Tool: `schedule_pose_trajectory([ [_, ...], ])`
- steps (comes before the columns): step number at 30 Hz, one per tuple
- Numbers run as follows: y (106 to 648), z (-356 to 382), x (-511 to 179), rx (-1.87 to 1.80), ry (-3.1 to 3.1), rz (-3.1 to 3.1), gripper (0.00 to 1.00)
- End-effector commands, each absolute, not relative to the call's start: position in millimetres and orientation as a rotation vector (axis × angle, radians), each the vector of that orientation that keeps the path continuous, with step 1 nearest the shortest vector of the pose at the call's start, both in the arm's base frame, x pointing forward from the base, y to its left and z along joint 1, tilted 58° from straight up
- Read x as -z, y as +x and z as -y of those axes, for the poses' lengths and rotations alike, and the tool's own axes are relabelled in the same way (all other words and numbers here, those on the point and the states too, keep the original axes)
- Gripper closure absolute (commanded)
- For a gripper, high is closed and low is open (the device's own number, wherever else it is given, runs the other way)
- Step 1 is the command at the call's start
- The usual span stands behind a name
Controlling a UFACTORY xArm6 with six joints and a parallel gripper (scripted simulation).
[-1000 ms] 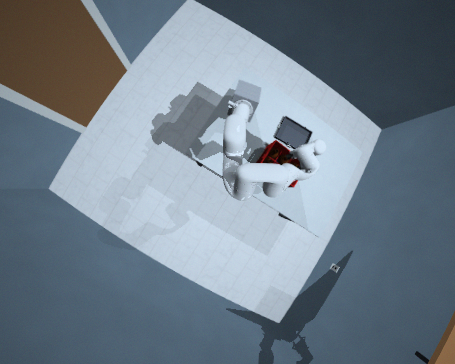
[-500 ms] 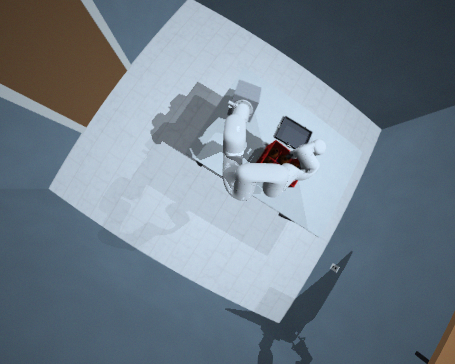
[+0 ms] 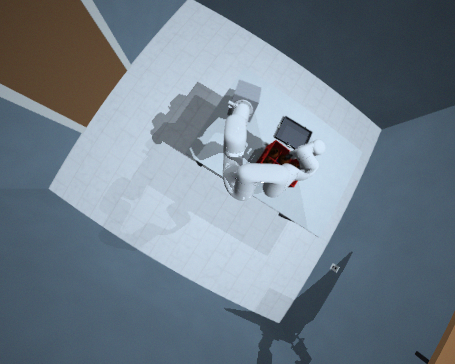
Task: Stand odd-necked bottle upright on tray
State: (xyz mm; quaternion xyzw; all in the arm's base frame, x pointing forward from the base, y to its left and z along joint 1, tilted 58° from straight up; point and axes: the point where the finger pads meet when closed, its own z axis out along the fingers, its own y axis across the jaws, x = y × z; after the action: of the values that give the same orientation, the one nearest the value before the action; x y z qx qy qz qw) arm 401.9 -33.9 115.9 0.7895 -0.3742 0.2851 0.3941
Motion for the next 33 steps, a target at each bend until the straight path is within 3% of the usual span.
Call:
schedule_pose_trajectory([
  [1, 404, 38, -113, -0.726, 2.004, 0.95, 0.35],
  [33, 409, 62, -98, -0.726, 2.004, 0.95, 0.35],
])
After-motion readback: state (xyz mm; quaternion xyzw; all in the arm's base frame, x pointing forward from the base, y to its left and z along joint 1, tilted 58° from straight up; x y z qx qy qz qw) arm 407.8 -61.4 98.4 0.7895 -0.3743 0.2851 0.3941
